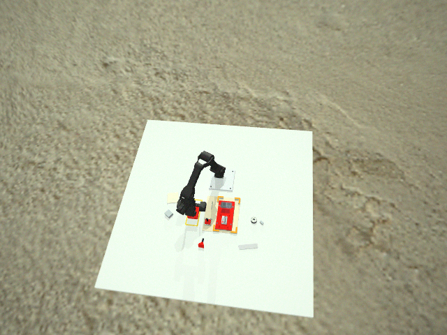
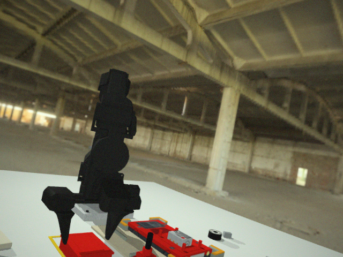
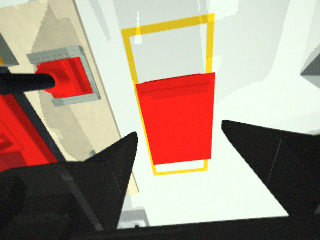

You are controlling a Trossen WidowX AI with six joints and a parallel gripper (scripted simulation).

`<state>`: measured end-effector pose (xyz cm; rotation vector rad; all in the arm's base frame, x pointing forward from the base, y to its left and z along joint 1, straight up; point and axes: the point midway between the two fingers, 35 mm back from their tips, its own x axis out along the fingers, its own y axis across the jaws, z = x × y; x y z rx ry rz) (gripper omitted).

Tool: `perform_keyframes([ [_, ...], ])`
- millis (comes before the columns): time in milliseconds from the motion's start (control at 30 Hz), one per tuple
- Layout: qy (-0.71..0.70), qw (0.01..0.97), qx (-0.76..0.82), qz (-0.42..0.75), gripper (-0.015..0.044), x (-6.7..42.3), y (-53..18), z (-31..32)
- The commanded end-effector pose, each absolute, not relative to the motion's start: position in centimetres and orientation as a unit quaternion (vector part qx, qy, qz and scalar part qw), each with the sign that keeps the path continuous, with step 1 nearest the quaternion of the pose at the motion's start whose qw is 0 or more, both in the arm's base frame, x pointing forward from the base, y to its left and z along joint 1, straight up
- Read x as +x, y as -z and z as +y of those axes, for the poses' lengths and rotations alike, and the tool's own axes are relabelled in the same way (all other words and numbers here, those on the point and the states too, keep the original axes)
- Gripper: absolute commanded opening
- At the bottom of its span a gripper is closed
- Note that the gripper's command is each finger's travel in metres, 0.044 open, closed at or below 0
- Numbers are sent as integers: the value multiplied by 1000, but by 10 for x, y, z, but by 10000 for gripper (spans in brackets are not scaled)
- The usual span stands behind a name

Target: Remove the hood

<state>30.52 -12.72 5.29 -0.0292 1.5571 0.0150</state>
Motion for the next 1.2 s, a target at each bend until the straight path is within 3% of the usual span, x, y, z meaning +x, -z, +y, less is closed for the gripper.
perform_keyframes([
  [0,-6,717,-14,697,440,308,-86,-128],
  [133,-7,717,-14,697,440,305,-110,-127],
  [1167,-7,717,-14,697,440,305,-110,-127],
])
